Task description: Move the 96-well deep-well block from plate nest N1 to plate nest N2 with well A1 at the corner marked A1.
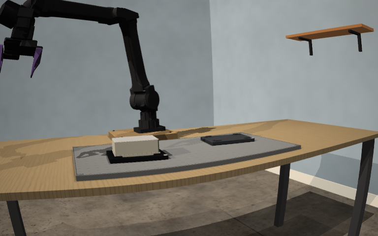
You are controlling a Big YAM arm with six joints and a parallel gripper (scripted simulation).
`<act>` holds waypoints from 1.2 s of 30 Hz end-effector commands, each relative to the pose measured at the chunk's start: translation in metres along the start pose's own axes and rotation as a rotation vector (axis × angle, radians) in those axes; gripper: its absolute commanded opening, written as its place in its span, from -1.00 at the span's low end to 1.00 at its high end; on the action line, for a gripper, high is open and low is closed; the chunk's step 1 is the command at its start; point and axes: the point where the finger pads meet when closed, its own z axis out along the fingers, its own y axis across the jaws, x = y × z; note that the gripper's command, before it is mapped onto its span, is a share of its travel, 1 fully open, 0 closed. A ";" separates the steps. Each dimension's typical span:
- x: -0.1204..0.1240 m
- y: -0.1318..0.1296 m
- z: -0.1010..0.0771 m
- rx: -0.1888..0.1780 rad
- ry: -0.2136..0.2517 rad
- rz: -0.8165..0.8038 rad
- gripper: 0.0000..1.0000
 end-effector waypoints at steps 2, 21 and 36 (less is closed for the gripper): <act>-0.001 0.022 0.021 -0.058 0.036 -0.101 1.00; -0.016 0.090 0.048 -0.128 0.102 -0.319 1.00; -0.034 0.141 0.045 -0.121 0.119 -0.503 1.00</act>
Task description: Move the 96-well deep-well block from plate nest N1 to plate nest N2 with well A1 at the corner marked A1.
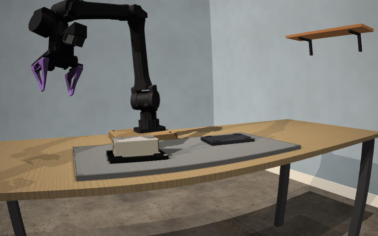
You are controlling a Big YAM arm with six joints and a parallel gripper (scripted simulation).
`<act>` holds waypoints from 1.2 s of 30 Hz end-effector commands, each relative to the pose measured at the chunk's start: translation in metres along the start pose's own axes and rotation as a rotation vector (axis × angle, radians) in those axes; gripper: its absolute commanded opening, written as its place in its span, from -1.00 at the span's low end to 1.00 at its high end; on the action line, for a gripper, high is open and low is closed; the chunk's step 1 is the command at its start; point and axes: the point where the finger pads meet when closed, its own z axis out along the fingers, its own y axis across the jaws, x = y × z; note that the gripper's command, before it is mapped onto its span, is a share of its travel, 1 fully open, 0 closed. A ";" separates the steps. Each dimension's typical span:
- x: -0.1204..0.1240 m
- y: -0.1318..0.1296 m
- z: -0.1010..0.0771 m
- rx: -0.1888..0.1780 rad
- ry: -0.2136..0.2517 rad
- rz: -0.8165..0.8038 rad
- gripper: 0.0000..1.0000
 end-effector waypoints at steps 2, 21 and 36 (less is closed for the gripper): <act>-0.019 0.012 -0.008 0.029 -0.012 -0.065 1.00; -0.049 0.080 0.021 -0.057 0.055 -0.330 1.00; -0.063 0.142 0.042 -0.146 0.120 -0.604 1.00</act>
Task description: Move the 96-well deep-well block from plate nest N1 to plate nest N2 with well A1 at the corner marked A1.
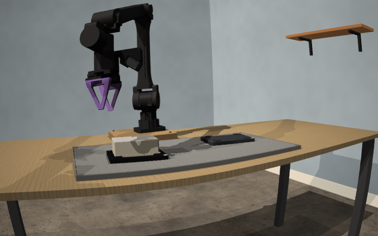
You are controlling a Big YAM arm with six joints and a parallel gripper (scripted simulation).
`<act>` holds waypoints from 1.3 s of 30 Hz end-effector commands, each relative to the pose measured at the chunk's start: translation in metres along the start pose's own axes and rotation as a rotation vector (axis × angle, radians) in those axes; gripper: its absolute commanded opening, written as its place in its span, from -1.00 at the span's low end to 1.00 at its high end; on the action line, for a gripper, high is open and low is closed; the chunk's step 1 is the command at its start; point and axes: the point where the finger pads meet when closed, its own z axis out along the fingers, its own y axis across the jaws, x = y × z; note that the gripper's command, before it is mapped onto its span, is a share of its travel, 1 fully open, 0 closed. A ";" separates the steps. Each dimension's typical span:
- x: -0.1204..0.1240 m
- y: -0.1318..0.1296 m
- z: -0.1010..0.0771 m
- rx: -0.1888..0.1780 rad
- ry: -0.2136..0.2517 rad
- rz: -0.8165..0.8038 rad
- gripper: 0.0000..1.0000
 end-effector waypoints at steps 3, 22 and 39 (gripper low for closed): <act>-0.024 0.013 -0.001 0.020 -0.001 -0.086 1.00; -0.063 0.072 0.037 -0.101 0.051 -0.367 1.00; -0.055 0.071 0.032 -0.091 0.054 -0.348 1.00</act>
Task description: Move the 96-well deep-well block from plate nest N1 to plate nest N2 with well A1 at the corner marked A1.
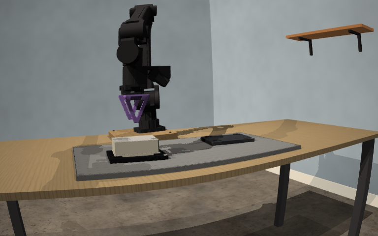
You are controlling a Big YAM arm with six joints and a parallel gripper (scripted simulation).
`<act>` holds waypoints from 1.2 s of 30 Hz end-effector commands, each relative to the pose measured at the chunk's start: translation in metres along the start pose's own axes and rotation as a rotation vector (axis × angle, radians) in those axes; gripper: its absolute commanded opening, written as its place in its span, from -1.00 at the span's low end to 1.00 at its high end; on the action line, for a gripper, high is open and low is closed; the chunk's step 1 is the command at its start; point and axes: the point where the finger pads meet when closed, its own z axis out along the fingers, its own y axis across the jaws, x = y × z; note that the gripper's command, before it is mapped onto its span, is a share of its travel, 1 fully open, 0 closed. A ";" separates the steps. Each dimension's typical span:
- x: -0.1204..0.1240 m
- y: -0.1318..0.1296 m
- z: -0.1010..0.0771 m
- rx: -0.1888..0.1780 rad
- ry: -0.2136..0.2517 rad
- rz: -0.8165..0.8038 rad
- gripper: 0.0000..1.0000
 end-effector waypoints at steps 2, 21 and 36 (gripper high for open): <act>0.005 -0.001 -0.002 0.018 0.006 -0.004 1.00; 0.005 -0.001 -0.002 0.018 0.006 -0.004 1.00; 0.005 0.000 0.013 0.003 0.001 -0.002 1.00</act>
